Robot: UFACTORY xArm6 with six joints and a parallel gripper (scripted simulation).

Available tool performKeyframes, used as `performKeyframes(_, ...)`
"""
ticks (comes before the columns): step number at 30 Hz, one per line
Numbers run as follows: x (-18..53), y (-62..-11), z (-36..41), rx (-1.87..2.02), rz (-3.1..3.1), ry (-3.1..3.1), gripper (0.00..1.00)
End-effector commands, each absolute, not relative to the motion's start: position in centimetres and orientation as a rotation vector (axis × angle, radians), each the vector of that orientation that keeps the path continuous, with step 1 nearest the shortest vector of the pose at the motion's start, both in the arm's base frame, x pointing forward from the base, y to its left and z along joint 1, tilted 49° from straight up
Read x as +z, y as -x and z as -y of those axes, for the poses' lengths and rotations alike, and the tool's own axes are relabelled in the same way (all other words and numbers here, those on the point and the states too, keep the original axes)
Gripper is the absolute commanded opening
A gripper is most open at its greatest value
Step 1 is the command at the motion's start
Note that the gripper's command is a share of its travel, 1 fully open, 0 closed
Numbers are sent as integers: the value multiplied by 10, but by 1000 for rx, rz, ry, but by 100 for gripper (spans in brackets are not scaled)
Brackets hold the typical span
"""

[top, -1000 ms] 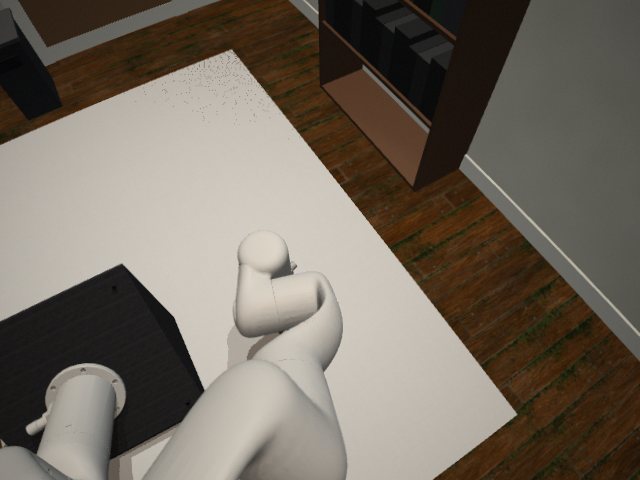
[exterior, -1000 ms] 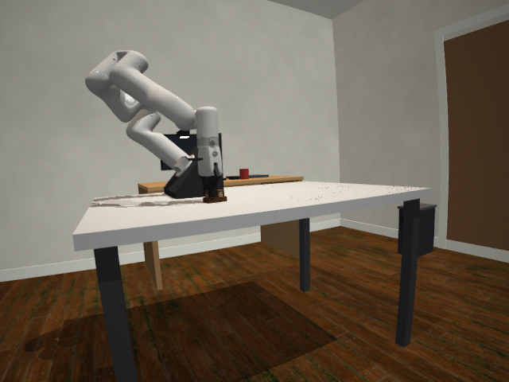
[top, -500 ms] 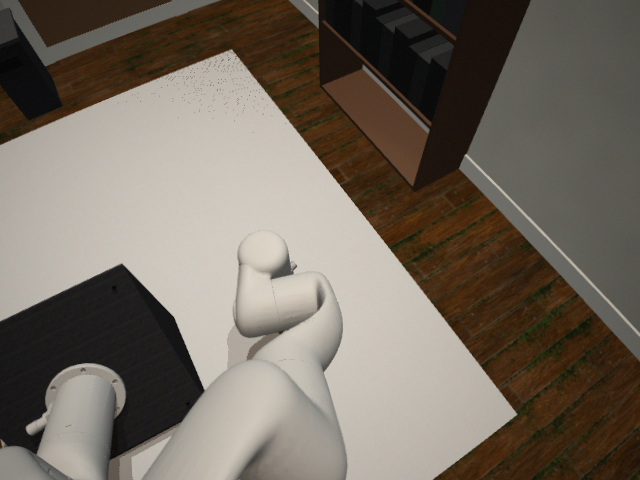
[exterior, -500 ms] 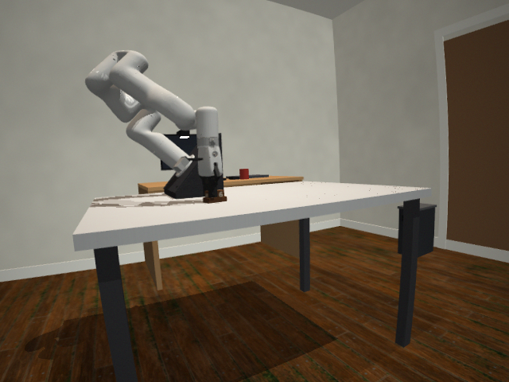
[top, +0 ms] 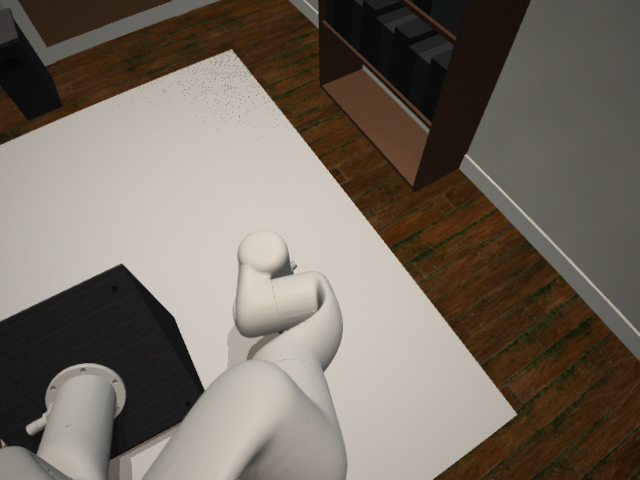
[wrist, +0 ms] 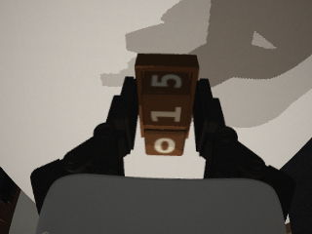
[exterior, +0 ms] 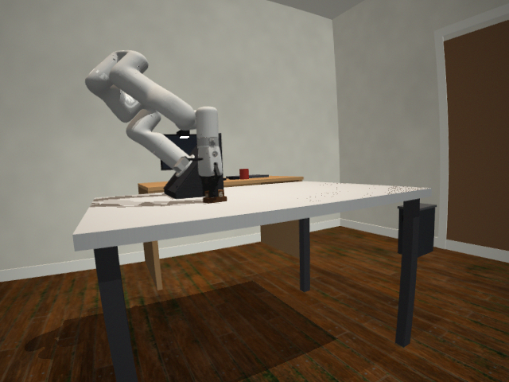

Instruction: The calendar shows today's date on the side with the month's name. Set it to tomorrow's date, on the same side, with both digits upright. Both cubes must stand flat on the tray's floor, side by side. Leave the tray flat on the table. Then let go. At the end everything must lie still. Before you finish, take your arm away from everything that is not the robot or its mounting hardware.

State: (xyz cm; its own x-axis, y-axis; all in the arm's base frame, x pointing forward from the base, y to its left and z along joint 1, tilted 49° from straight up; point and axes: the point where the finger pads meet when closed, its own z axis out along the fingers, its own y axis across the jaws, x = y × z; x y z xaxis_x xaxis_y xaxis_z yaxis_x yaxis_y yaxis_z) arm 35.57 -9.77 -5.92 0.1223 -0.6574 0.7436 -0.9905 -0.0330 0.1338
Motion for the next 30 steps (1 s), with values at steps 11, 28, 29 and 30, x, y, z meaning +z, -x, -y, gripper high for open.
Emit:
performKeyframes(11, -59, -357, 97, 664, 1603, -1762, 47)
performKeyframes(28, -27, -360, 61, 664, 1603, -1762, 47)
performKeyframes(29, -23, -360, 56, 664, 1603, -1762, 47)
performKeyframes(30, -20, -361, 52, 664, 1603, -1762, 47)
